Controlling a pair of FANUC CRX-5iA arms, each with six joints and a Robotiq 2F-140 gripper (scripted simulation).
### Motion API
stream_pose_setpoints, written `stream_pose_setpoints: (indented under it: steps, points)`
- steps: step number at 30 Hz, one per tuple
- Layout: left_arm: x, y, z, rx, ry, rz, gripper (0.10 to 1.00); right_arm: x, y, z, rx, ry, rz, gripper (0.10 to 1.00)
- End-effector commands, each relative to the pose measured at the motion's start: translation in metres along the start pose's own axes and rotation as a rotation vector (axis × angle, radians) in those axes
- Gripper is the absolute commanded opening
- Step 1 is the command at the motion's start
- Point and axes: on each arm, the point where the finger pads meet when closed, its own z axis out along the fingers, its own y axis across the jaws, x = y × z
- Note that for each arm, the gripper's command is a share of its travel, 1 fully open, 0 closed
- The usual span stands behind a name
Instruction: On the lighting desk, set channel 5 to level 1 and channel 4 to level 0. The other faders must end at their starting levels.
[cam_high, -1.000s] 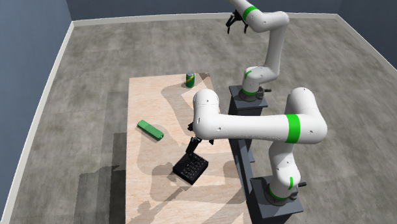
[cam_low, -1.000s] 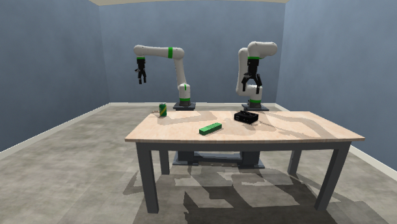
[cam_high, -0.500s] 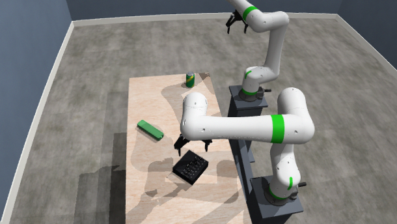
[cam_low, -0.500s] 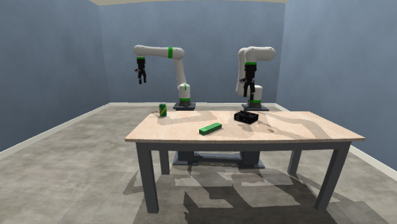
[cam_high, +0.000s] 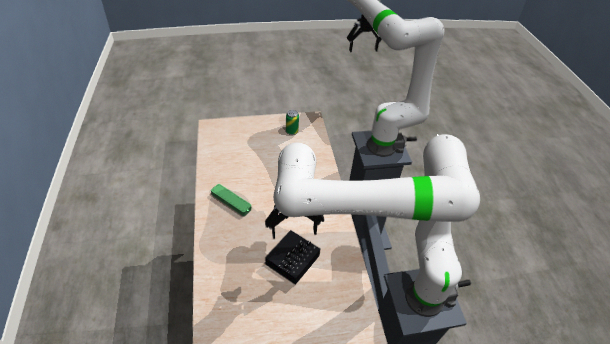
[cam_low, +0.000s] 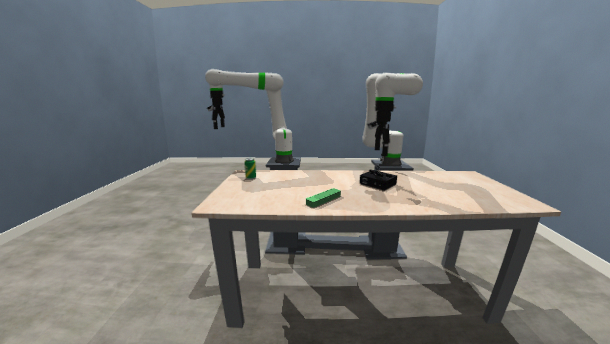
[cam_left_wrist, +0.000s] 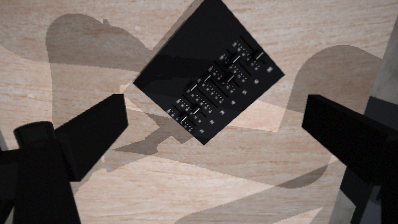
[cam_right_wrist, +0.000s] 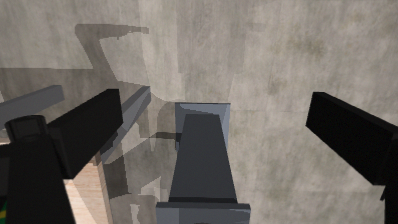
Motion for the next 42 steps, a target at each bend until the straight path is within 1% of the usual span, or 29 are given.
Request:
stream_pose_setpoints:
  steps: [1, 4, 7, 9, 11, 24, 26, 27, 41, 42]
  points:
    - [0.000, 0.000, 0.000, 0.001, 0.001, 0.016, 1.000, 0.000, 0.000, -0.001, 0.000, 0.002, 0.000, 1.000]
    - [0.001, -0.001, 0.001, 0.002, 0.001, 0.082, 1.000, 0.000, 0.000, -0.001, 0.000, 0.002, 0.000, 1.000]
    - [0.002, -0.002, 0.005, 0.002, 0.001, 0.213, 1.000, 0.000, 0.000, -0.001, 0.000, 0.002, 0.000, 1.000]
    - [0.002, -0.002, 0.005, 0.002, 0.001, 0.213, 1.000, 0.000, 0.000, -0.001, 0.000, 0.002, 0.000, 1.000]
    - [0.003, -0.004, 0.008, 0.002, 0.001, 0.338, 1.000, 0.000, 0.000, -0.001, 0.000, 0.002, 0.000, 1.000]
    - [0.007, -0.008, 0.020, 0.002, 0.000, 0.778, 1.000, 0.000, 0.000, -0.001, 0.000, 0.002, 0.000, 1.000]
    - [0.007, -0.008, 0.020, 0.002, 0.000, 0.778, 1.000, 0.000, 0.000, -0.001, 0.000, 0.002, 0.000, 1.000]
    - [0.008, -0.009, 0.022, 0.002, 0.000, 0.878, 1.000, 0.000, 0.000, -0.001, 0.000, 0.002, 0.000, 1.000]
    - [0.012, -0.013, 0.035, 0.002, -0.001, 1.345, 1.000, 0.000, 0.000, -0.001, 0.000, 0.002, 0.000, 1.000]
    - [0.012, -0.013, 0.035, 0.002, -0.001, 1.345, 1.000, 0.000, 0.000, -0.001, 0.000, 0.002, 0.000, 1.000]
